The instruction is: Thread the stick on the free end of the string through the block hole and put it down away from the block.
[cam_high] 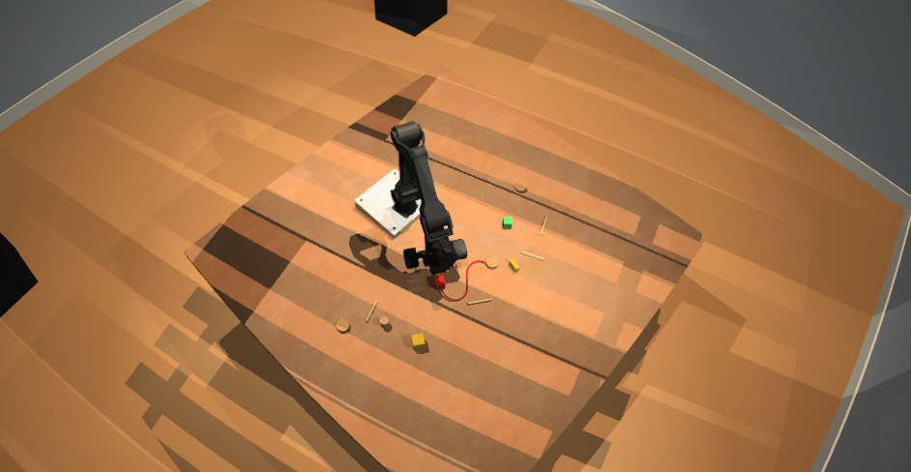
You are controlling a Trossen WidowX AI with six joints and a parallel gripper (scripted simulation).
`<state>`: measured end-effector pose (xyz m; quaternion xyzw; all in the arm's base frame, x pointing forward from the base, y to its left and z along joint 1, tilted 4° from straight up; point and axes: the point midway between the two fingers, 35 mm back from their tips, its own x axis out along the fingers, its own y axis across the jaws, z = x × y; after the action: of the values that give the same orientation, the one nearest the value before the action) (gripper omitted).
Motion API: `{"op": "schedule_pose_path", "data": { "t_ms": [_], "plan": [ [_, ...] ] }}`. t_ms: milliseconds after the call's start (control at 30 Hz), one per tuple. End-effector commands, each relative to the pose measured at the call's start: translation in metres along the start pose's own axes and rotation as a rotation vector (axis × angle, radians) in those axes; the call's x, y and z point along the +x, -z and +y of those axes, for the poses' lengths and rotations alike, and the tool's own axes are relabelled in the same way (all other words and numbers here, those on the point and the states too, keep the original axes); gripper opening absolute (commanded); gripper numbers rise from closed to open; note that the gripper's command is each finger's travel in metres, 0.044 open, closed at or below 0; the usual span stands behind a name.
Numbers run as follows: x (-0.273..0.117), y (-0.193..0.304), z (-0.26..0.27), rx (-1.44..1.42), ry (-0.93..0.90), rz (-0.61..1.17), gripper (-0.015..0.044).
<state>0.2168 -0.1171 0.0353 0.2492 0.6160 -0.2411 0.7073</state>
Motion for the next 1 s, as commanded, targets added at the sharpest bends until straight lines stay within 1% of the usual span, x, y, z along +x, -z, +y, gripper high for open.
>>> {"op": "schedule_pose_path", "data": {
  "t_ms": [0,967],
  "plan": [
    [0.000,0.006,0.000,0.004,0.000,0.000,0.0000],
    [0.000,0.038,0.000,0.003,-0.004,0.004,0.0000]
  ]
}}
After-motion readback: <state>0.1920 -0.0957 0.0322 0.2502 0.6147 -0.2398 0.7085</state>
